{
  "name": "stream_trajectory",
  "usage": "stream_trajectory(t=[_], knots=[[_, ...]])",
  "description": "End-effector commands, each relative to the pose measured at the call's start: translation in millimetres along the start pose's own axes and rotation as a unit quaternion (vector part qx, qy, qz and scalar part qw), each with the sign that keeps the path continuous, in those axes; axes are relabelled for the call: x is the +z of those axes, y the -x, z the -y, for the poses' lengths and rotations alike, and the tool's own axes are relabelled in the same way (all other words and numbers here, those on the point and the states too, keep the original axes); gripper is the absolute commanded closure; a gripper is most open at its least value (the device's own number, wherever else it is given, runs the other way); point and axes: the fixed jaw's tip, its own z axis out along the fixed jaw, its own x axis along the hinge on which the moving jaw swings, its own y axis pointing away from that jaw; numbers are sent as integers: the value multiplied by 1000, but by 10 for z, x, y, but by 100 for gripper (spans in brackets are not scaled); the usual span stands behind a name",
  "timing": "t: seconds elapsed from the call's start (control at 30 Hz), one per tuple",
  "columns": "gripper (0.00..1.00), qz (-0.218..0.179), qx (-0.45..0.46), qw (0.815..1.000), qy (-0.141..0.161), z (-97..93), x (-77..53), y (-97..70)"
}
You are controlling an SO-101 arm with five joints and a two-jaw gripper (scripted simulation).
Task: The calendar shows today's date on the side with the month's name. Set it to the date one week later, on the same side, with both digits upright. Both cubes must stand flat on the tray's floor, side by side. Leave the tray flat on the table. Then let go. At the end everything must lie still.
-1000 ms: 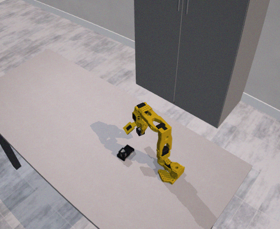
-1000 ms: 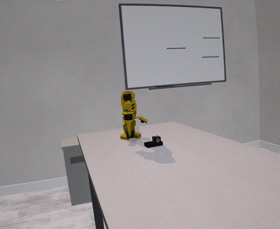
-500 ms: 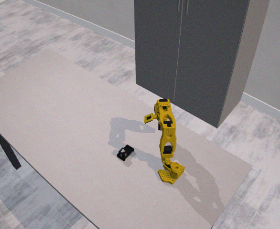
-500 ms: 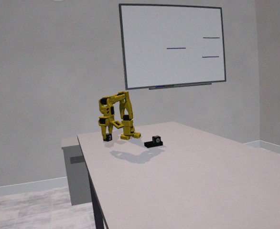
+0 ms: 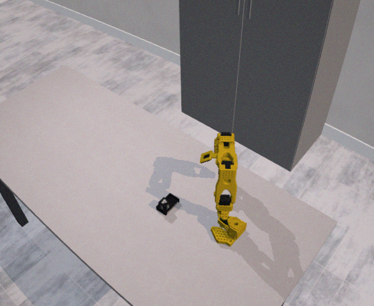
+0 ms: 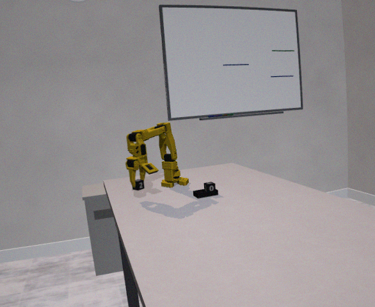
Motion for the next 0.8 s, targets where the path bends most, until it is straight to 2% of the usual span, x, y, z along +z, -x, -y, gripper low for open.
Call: stream_trajectory(t=[0.0,0.77], knots=[[100,4,3,1000,-30,84,-80,-2],[100,5,-2,999,-38,102,-91,0]])
